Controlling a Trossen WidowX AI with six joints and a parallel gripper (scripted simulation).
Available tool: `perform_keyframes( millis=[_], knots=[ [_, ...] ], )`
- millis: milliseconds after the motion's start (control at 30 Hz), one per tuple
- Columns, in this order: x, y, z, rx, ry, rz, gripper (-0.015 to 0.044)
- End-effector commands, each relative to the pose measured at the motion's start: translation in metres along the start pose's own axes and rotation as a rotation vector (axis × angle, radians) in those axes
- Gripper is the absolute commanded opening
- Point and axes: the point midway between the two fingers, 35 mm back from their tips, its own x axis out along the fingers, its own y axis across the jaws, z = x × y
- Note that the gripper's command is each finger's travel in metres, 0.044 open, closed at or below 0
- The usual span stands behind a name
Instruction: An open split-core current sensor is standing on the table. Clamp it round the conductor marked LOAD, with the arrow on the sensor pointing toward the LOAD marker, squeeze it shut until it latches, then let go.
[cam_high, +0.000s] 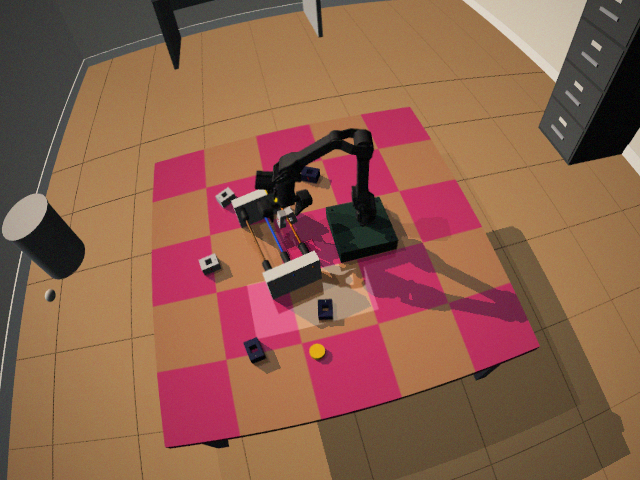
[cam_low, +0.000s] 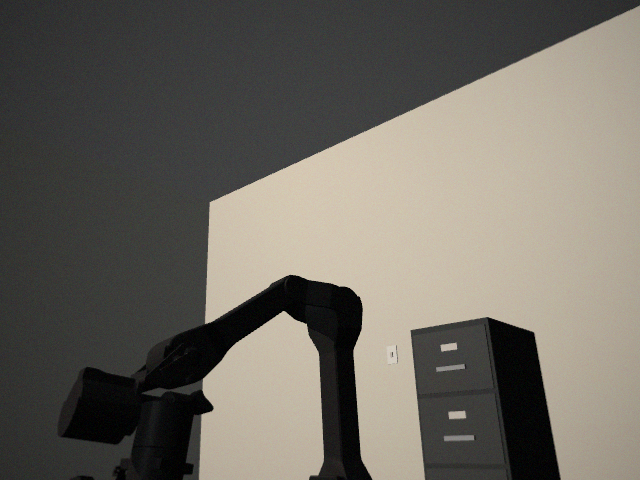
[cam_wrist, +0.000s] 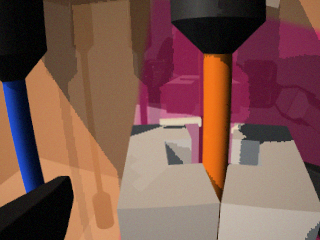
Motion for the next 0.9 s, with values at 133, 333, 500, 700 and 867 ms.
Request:
perform_keyframes(
  millis=[133,333,500,700,867],
  knots=[
    [0.015,-0.003,-0.001,-0.003,0.007,0.007,0.0440],
    [0.021,-0.003,-0.001,-0.002,0.007,0.089,0.0440],
    [0.018,-0.001,0.000,-0.001,0.003,0.061,0.0413],
    [0.018,-0.001,0.000,-0.001,0.003,0.061,0.0373],
    [0.018,-0.001,0.000,-0.001,0.003,0.061,0.0340]
  ],
)
